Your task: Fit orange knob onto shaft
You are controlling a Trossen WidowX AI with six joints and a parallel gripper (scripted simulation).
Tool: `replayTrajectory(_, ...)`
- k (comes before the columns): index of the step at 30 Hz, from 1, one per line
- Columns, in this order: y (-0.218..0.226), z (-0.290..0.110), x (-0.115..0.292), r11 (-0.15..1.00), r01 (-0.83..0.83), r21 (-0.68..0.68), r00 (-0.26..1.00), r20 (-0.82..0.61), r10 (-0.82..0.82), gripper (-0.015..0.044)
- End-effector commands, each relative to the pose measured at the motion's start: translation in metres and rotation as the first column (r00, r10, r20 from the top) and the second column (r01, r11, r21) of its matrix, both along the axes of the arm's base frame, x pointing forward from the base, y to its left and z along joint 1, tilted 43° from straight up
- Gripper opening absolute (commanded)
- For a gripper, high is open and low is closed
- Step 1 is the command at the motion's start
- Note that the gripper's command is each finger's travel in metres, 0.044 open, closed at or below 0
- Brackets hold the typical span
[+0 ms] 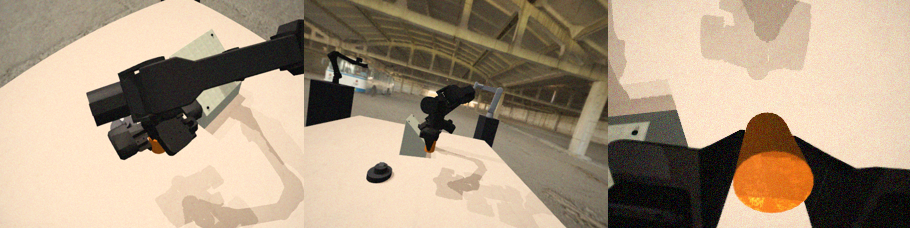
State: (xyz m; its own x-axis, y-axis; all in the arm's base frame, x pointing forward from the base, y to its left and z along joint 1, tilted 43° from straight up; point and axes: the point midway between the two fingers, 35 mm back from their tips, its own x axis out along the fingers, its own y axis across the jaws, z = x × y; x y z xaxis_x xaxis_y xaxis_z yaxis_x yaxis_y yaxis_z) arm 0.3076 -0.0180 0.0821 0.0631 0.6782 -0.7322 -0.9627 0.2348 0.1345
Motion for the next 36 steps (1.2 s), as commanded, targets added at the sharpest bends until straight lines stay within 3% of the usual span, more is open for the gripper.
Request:
replayTrajectory(1, -0.004, 0.002, 0.000, 1.000, -0.004, -0.003, 1.000, 0.003, 0.004, 0.0000)
replayTrajectory(36, -0.062, -0.095, -0.001, 1.000, 0.016, -0.002, 1.000, -0.023, -0.016, 0.0000)
